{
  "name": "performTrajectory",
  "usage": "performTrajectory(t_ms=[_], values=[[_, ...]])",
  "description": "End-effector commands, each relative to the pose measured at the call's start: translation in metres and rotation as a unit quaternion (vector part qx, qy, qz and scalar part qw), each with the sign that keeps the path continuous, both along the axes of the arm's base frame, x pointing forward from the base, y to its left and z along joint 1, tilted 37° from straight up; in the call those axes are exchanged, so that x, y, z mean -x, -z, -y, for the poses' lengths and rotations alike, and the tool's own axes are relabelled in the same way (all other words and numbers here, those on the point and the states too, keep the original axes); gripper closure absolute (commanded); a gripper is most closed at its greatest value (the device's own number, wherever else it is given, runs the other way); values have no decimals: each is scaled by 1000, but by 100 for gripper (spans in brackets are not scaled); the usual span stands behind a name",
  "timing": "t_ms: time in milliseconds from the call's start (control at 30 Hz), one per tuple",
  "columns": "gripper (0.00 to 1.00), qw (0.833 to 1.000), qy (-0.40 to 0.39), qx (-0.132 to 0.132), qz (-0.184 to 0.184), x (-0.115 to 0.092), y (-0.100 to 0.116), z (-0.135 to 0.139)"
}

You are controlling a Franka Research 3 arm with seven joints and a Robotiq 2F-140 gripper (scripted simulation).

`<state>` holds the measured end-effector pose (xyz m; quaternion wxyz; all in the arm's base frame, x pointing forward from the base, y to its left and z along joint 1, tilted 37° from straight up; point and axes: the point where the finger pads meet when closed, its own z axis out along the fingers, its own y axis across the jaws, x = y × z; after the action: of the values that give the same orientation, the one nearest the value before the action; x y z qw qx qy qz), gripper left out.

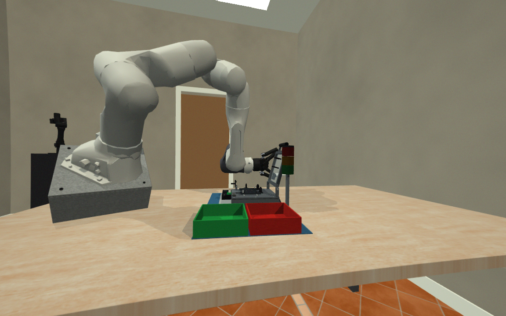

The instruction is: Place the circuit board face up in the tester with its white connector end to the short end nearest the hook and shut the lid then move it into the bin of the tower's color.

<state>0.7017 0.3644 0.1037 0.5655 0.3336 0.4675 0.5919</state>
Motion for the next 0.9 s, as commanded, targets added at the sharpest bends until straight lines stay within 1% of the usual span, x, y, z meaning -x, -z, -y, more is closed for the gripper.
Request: performTrajectory(t_ms=[0, 633, 700, 767, 867], values=[[0, 1000, 0, 0, 0, 0, 0, 0], [0, 1000, 1, 1, -2, 1, 0, 0], [0, 1000, 6, 2, -10, 4, -2, 1], [0, 1000, 13, 6, -26, 11, -3, 2], [0, 997, 30, 17, -66, 32, -7, 5]])
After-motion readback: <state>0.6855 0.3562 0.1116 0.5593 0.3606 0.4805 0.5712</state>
